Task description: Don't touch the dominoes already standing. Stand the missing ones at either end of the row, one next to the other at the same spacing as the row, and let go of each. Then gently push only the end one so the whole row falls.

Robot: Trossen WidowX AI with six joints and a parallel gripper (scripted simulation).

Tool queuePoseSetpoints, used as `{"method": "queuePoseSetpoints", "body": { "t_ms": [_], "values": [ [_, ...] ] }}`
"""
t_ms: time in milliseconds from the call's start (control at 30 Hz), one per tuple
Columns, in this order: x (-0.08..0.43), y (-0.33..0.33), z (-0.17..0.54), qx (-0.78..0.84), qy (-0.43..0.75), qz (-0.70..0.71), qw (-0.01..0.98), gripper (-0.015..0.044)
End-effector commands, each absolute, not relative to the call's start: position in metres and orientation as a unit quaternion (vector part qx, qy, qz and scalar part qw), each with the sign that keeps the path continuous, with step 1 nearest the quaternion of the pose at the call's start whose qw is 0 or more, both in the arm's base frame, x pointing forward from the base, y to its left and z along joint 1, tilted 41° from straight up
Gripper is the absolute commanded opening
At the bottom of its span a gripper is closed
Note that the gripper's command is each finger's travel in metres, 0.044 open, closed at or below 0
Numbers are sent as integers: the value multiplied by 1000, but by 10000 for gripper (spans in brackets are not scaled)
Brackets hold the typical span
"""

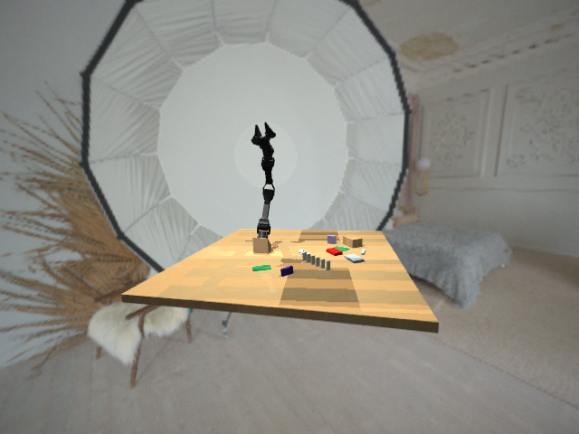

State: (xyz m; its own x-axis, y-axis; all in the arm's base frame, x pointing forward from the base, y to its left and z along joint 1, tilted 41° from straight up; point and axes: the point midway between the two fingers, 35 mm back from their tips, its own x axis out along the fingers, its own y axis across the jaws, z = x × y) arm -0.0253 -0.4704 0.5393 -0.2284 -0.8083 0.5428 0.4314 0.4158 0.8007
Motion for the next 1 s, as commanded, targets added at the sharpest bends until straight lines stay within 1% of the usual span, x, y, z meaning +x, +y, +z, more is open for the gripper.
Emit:
{"method": "queuePoseSetpoints", "body": {
  "t_ms": [0, 233, 467, 700, 967],
  "values": [
    [11, -496, 501, 196, -509, -551, 631, 440],
    [92, -525, 414, 257, -321, -587, 698, 440],
    [172, -519, 323, 299, -122, -568, 757, 440],
    [243, -479, 233, 323, 73, -500, 800, 440],
    [304, -399, 141, 337, 282, -368, 820, 440]
  ]
}}
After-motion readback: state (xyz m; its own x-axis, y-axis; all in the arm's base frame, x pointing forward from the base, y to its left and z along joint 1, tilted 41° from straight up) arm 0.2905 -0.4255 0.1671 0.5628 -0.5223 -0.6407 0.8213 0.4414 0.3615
